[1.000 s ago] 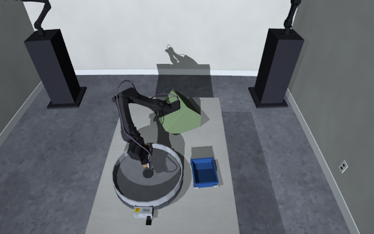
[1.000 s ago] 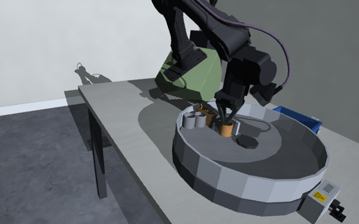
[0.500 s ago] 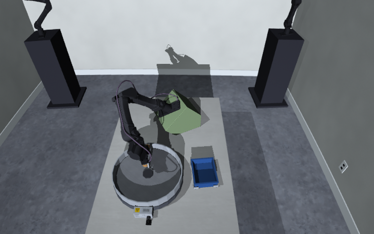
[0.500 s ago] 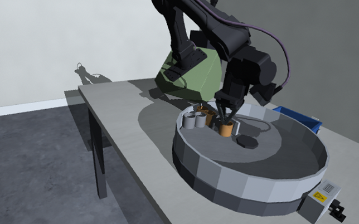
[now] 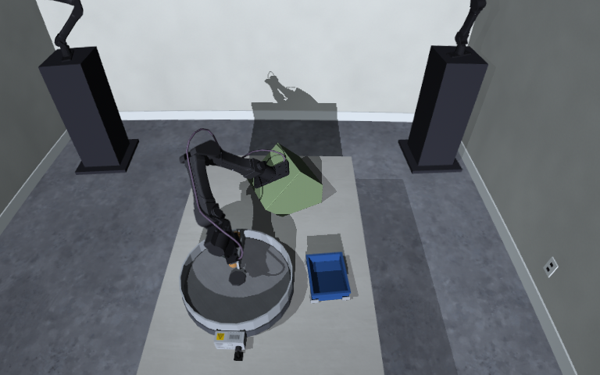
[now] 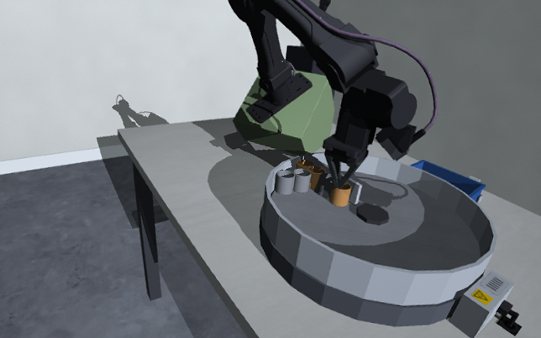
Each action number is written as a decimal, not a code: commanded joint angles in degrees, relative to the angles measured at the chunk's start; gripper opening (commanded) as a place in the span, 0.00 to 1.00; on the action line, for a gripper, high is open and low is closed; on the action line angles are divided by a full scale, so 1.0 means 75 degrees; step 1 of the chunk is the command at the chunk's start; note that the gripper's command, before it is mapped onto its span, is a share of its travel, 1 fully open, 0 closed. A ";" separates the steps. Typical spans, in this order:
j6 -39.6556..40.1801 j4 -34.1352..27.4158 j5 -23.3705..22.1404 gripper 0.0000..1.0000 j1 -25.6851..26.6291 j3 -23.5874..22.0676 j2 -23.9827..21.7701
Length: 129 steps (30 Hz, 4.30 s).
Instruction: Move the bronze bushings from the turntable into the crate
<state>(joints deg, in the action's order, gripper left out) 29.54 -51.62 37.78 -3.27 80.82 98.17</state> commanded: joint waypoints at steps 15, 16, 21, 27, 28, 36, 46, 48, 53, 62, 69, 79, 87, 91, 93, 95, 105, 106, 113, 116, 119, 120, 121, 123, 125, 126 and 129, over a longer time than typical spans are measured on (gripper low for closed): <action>-0.0050 -0.0269 -0.0037 0.15 -0.0192 0.0579 0.0000; -0.0052 -0.0293 -0.0034 0.15 -0.0194 0.0613 0.0060; -0.0046 -0.0319 -0.0034 0.15 -0.0192 0.0648 -0.0050; -0.0048 -0.0323 -0.0035 0.15 -0.0192 0.0650 -0.0049; -0.0048 -0.0323 -0.0035 0.15 -0.0192 0.0650 -0.0049; -0.0048 -0.0325 -0.0035 0.15 -0.0192 0.0650 -0.0049; -0.0048 -0.0325 -0.0035 0.15 -0.0192 0.0650 -0.0049; -0.0048 -0.0325 -0.0035 0.15 -0.0192 0.0650 -0.0049; -0.0047 -0.0324 -0.0035 0.15 -0.0192 0.0650 -0.0049; 0.0114 0.0074 -0.0103 0.15 -0.0058 0.0184 0.0078; 0.0245 0.0425 -0.0149 0.15 0.0007 -0.0057 0.0104; 0.0322 0.0624 -0.0174 0.15 0.0055 -0.0025 0.0002; 0.0290 0.0631 -0.0175 0.15 0.0057 -0.0025 0.0003; 0.0290 0.0632 -0.0175 0.15 0.0057 -0.0026 0.0003; 0.0290 0.0632 -0.0175 0.15 0.0057 -0.0026 0.0003; 0.0290 0.0632 -0.0175 0.15 0.0057 -0.0026 0.0003; 0.0290 0.0632 -0.0175 0.15 0.0057 -0.0026 0.0003; 0.0290 0.0632 -0.0175 0.15 0.0057 -0.0026 0.0003; 0.0293 0.0633 -0.0175 0.15 0.0058 -0.0031 0.0007; 0.0334 0.0657 -0.0179 0.15 0.0099 -0.0116 0.0062; 0.0369 0.0724 -0.0192 0.15 0.0217 -0.0221 0.0163; 0.0379 0.0743 -0.0195 0.15 0.0206 -0.0226 0.0141; 0.0384 0.0753 -0.0196 0.15 0.0158 -0.0225 0.0080; 0.0383 0.0757 -0.0198 0.15 0.0115 -0.0225 0.0020; 0.0362 0.0759 -0.0198 0.15 0.0114 -0.0131 0.0017; 0.0359 0.0760 -0.0194 0.15 0.0114 -0.0131 0.0017; 0.0360 0.0761 -0.0194 0.15 0.0115 -0.0132 0.0017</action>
<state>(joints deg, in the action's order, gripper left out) 31.97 -47.40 36.95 -1.28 80.09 99.35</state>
